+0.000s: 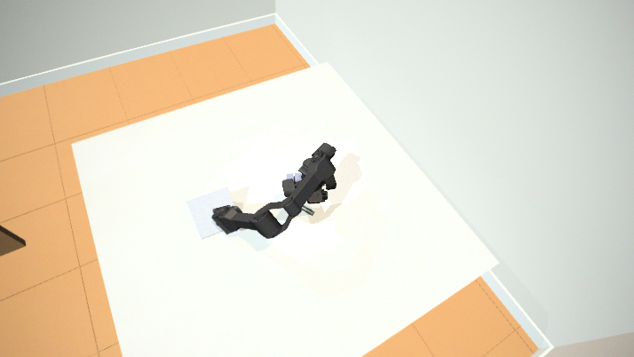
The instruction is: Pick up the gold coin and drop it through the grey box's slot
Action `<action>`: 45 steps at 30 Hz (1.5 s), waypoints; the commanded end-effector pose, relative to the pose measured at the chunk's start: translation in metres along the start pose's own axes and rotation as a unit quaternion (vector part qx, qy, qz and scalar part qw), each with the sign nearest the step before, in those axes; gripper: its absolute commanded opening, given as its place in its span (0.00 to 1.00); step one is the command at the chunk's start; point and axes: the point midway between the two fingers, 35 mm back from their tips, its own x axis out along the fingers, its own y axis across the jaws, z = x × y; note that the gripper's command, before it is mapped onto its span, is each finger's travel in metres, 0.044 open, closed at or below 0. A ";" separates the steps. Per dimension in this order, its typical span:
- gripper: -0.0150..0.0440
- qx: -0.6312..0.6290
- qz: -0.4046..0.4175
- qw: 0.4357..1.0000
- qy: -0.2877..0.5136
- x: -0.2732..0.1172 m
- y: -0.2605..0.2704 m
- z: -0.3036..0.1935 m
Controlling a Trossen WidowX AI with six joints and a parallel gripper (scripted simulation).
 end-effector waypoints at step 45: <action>0.25 0.066 -0.002 0.998 0.003 -0.001 -0.032 -0.088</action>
